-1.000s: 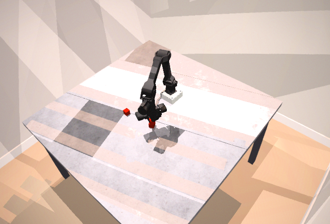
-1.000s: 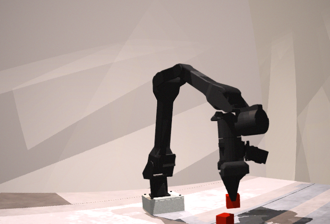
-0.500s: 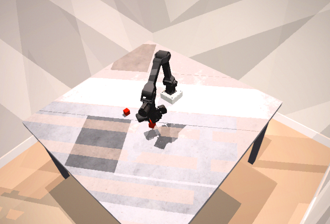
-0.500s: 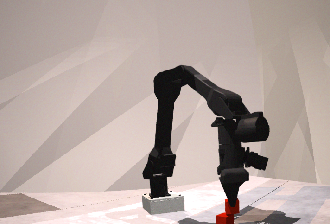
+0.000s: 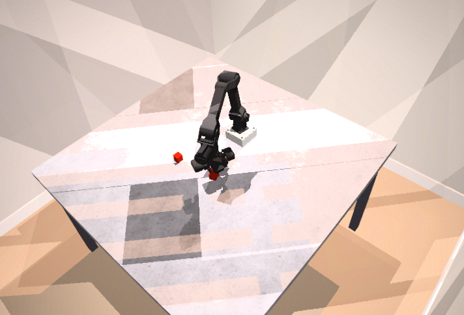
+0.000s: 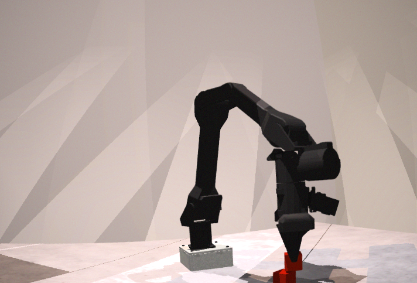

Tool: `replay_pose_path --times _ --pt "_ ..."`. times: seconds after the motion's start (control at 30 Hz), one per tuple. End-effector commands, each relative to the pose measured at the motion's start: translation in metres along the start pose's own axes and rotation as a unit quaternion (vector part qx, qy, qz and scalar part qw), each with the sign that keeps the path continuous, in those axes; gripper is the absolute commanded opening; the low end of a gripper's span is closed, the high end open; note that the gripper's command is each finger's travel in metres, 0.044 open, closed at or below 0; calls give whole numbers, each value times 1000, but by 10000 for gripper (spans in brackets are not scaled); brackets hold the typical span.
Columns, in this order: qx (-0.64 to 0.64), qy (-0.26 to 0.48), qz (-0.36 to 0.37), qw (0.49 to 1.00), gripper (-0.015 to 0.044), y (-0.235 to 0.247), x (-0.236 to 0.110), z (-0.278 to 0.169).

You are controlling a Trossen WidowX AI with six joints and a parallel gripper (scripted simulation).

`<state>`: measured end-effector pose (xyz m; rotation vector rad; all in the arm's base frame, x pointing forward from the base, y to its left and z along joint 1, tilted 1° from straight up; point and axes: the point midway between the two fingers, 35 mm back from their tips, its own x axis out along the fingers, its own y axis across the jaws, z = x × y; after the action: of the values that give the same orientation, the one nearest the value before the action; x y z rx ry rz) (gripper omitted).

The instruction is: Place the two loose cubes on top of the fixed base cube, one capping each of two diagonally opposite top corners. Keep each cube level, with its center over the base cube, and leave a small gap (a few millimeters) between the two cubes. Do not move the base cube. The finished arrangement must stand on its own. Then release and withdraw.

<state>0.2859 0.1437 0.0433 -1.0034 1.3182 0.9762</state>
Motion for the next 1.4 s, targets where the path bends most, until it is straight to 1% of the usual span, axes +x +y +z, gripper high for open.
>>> replay_pose_path --times 0.0,0.9,1.03,1.2,1.37 --pt "2 0 3 1000 105 1 3 0" --pt "2 0 3 1000 105 1 3 0" --pt "2 0 3 1000 205 1 3 0" --pt "2 0 3 1000 205 1 3 0" --pt "1 0 1 1000 205 0 -9 0"
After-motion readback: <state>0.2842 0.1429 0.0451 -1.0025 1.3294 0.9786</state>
